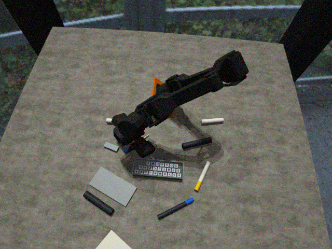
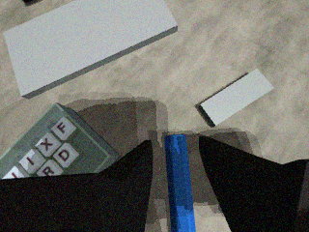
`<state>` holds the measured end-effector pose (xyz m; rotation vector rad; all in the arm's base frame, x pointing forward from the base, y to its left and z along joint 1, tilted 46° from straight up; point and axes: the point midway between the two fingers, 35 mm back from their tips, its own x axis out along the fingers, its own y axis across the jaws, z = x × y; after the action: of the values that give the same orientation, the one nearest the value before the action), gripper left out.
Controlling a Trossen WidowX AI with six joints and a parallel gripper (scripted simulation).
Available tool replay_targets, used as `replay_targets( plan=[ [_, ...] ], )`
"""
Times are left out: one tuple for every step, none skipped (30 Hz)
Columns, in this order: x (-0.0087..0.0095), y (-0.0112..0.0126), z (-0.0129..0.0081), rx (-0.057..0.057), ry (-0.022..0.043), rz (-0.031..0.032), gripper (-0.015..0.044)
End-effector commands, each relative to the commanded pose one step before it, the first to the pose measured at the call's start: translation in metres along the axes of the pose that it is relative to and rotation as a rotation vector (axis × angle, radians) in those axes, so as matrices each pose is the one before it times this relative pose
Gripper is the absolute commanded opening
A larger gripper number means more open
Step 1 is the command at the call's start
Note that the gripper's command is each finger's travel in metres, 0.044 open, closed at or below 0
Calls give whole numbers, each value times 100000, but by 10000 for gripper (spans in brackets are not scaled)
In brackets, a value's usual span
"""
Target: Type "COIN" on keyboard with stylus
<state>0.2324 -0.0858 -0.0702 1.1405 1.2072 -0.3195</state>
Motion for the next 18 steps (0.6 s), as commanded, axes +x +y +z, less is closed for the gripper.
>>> replay_targets(
  plan=[
    [287,-130,-313,319,432,-517,150],
    [53,0,-32,1,2,2,150],
    [57,0,-35,1,2,3,150],
    [46,0,-28,1,2,2,150],
    [20,-12,-11,0,0,-1,150],
    [33,0,-20,0,1,1,150],
    [52,0,-31,1,2,2,150],
    [53,0,-32,1,2,2,150],
    [57,0,-35,1,2,3,150],
    [46,0,-28,1,2,2,150],
    [17,0,-10,0,1,1,150],
    [33,-1,-19,0,1,1,150],
    [53,-1,-31,1,2,2,150],
    [54,-1,-32,1,2,2,150],
    [58,-1,-35,1,2,2,150],
    [47,-1,-28,1,2,2,150],
    [17,0,-10,0,1,1,150],
    [33,0,-19,1,1,1,150]
  ],
)
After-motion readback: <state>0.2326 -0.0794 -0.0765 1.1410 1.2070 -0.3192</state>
